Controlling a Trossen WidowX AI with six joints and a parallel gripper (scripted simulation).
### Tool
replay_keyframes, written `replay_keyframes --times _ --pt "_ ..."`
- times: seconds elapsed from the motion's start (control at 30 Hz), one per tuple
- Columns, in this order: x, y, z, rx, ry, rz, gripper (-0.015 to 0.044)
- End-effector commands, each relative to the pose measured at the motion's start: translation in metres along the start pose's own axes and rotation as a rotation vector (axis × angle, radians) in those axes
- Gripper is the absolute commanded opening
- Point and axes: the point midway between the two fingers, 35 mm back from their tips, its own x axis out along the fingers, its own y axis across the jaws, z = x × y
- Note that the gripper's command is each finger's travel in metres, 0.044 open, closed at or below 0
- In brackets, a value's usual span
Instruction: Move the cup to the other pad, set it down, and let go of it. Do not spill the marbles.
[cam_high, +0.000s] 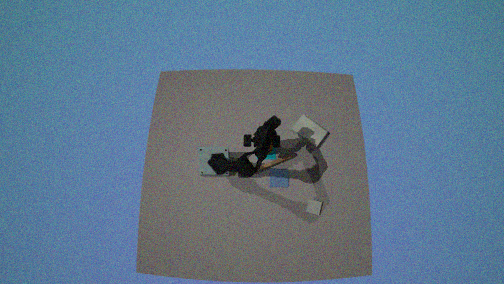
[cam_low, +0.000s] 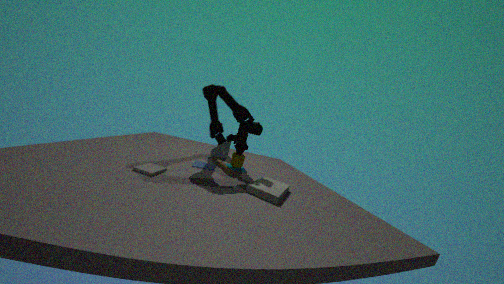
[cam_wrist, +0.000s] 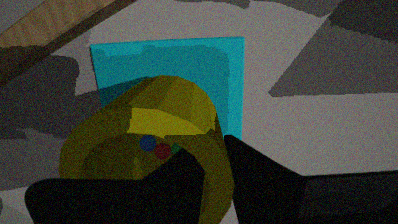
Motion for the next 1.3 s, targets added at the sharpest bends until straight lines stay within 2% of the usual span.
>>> replay_keyframes --times 0.0,0.43,0.63,1.27 --pt "0.004 -0.002 0.001 -0.009 -0.009 0.000 0.0000" --pt "0.002 0.000 0.000 -0.001 -0.001 -0.001 0.0000" --pt "0.002 0.000 0.000 -0.001 -0.001 -0.001 0.0147" --pt "-0.018 0.000 0.000 -0.005 -0.003 -0.001 0.0147"
